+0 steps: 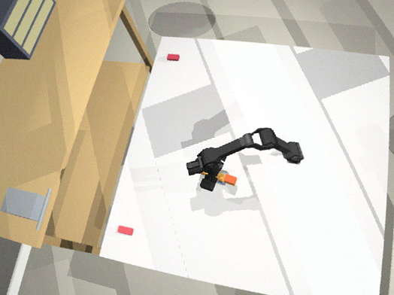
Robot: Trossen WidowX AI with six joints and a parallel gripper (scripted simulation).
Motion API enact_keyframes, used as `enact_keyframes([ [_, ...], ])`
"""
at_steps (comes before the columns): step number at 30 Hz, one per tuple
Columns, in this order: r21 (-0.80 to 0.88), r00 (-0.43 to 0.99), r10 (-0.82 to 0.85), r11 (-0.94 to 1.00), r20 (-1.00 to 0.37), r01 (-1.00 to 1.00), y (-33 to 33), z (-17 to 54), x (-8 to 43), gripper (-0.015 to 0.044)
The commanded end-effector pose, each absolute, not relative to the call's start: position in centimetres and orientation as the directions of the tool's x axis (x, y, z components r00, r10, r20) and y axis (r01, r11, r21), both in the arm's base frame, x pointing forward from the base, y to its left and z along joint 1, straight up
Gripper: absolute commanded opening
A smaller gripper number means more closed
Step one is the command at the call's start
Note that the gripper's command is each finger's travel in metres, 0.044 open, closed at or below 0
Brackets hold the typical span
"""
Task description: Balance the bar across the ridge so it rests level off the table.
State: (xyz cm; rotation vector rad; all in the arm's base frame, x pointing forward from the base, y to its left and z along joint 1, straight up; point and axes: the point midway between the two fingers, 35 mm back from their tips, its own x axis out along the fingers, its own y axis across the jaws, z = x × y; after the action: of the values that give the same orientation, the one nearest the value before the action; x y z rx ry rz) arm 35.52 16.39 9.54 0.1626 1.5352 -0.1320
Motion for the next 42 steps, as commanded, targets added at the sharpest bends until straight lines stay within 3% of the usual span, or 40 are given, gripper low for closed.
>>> enact_keyframes([
  [1,0.022,0.031,0.016,0.982,-0.999,0.187,16.4,9.5,35.5,0.0173],
  [15,0.022,0.031,0.016,0.982,-0.999,0.187,16.4,9.5,35.5,0.0185],
  [25,0.022,0.031,0.016,0.982,-0.999,0.187,16.4,9.5,35.5,0.0440],
  [29,0.023,0.032,0.017,0.982,-0.999,0.187,16.4,10.2,35.6,0.0440],
  [37,0.030,0.043,0.022,0.982,-0.999,0.187,16.3,18.8,35.3,0.0440],
  [42,0.030,0.044,0.022,0.982,-0.999,0.187,16.2,19.5,35.2,0.0440],
])
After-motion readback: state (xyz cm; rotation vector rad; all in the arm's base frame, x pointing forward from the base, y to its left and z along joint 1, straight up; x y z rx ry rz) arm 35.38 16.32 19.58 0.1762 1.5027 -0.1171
